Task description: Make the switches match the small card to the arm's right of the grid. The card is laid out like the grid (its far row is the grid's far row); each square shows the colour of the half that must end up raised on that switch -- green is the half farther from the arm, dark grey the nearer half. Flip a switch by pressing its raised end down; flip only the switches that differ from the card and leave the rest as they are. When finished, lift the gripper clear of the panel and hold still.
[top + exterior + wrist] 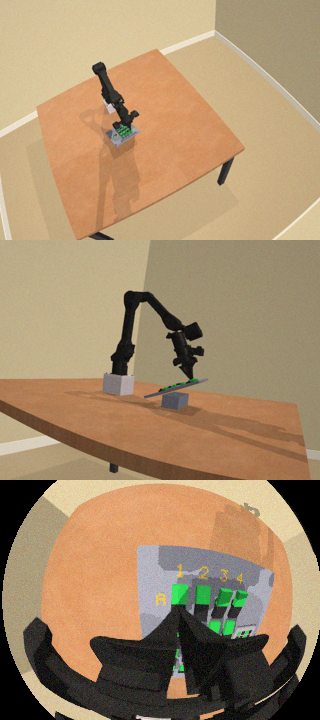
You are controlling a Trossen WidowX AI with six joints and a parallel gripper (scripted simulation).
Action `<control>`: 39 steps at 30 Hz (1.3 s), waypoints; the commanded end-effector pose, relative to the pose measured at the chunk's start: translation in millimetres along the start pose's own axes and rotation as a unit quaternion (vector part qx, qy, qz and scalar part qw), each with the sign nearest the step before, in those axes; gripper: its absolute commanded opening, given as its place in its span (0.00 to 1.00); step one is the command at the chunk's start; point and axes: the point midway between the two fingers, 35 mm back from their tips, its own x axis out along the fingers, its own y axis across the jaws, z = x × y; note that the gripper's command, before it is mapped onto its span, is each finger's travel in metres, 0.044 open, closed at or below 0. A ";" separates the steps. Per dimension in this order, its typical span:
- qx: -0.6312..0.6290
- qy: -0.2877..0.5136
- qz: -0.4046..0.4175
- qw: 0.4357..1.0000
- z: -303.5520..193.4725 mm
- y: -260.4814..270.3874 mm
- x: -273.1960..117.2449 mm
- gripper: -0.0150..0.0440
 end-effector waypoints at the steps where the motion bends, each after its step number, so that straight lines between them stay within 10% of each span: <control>1: 0.002 0.003 -0.002 1.000 -1.3 -0.4 2.8 0.25; 10: 0.002 0.017 -0.002 1.000 1.9 -0.2 -63.8 0.25; 39: 0.001 0.029 -0.004 1.000 20.1 -69.1 -29.0 0.25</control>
